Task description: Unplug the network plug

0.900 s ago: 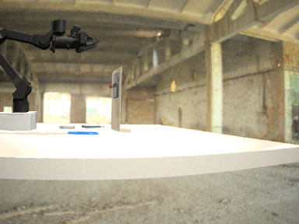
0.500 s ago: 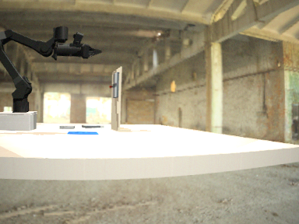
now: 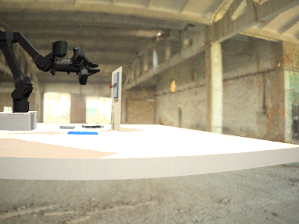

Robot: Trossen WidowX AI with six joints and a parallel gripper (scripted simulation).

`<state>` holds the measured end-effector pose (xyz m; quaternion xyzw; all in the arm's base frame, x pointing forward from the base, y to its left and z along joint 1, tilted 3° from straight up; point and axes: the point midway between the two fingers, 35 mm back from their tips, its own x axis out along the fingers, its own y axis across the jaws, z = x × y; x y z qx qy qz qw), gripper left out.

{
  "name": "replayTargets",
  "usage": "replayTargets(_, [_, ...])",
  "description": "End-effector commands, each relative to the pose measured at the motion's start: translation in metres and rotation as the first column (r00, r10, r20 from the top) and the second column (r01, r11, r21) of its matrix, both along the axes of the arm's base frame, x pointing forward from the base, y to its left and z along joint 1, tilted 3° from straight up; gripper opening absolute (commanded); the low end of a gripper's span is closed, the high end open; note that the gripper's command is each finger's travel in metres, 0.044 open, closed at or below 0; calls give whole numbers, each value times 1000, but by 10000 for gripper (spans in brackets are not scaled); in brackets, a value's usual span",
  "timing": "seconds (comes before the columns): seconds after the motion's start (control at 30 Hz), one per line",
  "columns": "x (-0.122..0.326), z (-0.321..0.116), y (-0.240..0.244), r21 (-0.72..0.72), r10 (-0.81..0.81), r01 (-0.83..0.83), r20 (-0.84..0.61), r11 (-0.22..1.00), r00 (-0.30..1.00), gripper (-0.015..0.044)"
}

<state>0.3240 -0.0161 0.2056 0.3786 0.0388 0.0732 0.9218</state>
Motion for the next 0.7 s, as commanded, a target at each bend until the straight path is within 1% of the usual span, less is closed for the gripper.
replayTargets(0.0, [-7,-22,-2,151,29,-23,-42,988,999,156])
replayTargets(0.23, [-26,-53,-2,393,85,-39,-100,919,991,156])
replayTargets(0.47, [-49,-78,2,606,149,-28,-150,795,977,156])
replayTargets(0.67, [-52,-80,3,625,155,-25,-155,780,976,156])
